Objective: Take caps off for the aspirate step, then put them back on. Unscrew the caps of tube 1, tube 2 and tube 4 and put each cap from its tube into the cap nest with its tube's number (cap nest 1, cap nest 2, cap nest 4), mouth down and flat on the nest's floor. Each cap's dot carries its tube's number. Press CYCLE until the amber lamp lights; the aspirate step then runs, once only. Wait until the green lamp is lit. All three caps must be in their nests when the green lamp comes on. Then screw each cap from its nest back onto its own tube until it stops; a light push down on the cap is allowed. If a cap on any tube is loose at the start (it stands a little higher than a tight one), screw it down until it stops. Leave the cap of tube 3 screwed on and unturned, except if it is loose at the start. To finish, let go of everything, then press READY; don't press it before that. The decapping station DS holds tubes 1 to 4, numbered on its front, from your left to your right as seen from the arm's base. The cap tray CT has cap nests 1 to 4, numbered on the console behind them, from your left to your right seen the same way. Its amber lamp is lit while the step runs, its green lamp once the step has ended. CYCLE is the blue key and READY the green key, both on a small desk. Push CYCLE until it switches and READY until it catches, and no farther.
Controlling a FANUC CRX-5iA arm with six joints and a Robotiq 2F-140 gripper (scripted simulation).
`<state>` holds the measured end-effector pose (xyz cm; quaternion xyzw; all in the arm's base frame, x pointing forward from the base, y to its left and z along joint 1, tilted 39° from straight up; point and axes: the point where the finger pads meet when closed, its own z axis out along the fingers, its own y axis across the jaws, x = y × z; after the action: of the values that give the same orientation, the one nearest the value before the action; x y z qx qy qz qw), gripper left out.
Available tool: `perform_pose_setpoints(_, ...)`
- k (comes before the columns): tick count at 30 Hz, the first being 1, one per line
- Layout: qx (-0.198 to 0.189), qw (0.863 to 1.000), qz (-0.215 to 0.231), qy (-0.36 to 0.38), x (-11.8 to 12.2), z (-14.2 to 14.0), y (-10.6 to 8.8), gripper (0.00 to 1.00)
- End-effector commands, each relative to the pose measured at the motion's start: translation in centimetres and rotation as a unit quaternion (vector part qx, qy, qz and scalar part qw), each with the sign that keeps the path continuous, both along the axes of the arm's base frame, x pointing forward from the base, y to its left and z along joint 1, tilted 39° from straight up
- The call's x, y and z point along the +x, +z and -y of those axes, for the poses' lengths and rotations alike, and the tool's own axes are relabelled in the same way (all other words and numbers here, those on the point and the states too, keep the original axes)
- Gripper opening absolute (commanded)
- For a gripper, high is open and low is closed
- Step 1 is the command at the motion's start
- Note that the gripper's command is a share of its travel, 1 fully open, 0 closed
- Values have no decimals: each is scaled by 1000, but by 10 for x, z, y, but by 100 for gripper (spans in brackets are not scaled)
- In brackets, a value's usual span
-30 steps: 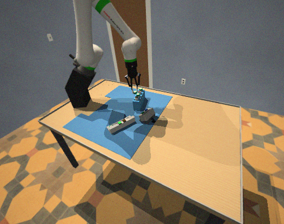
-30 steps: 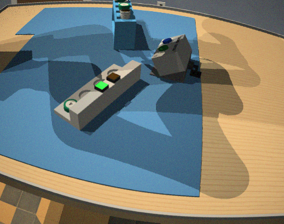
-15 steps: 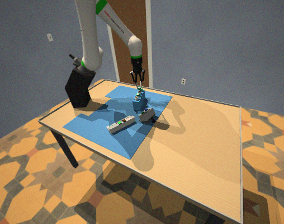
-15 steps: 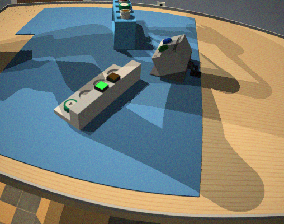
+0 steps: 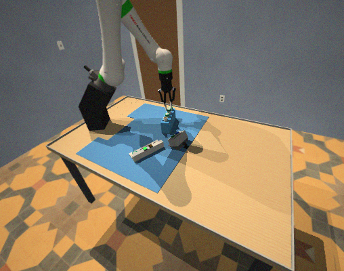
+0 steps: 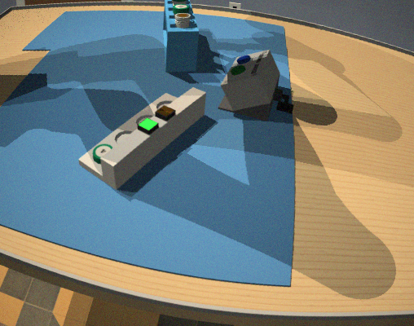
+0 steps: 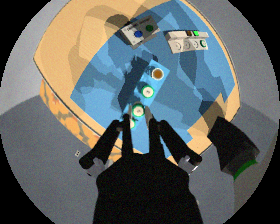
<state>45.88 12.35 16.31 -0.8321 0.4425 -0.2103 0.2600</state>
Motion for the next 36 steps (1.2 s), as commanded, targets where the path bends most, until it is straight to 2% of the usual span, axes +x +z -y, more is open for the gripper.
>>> perform_pose_setpoints(1, 0, 1000, 0, 0, 1, 0, 0, 0)
perform_pose_setpoints(36, 0, 1000, 0, 0, 7, -3, -8, 0)
